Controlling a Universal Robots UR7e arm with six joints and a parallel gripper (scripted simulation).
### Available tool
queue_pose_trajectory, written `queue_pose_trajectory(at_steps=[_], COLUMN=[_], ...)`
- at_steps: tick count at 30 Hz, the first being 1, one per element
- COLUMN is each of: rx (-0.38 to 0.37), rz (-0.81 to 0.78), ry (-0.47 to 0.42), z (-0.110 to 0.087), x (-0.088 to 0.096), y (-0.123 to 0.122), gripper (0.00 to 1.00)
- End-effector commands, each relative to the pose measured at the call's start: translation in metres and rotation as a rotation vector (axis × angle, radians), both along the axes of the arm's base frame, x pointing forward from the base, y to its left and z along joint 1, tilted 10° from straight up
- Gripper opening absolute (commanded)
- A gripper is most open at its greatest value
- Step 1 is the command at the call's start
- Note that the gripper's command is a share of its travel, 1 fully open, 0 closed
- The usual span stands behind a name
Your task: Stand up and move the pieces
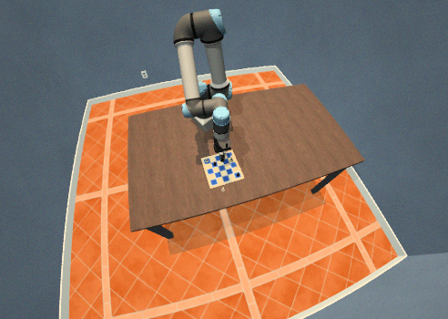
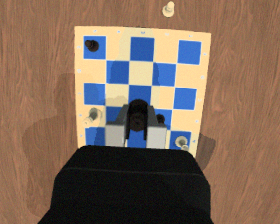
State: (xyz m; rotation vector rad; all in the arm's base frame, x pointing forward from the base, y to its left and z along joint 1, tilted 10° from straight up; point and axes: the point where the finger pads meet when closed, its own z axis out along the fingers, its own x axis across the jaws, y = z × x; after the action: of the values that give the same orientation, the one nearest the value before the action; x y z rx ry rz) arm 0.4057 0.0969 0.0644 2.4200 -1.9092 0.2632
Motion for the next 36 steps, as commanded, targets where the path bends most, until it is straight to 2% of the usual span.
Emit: queue_pose_trajectory(at_steps=[1, 7, 16, 18, 26, 36], rx=[0.0, 0.0, 0.0, 0.0, 0.0, 0.0], rz=[0.0, 0.0, 0.0, 0.0, 0.0, 0.0], ry=[-0.001, -0.001, -0.001, -0.001, -0.001, -0.001], z=[0.0, -0.013, -0.053, -0.053, -0.083, -0.093], x=[0.0, 0.002, 0.006, 0.006, 0.01, 0.011], y=[0.0, -0.002, -0.007, -0.007, -0.012, -0.013], gripper=[0.0, 0.0, 0.0, 0.0, 0.0, 0.0])
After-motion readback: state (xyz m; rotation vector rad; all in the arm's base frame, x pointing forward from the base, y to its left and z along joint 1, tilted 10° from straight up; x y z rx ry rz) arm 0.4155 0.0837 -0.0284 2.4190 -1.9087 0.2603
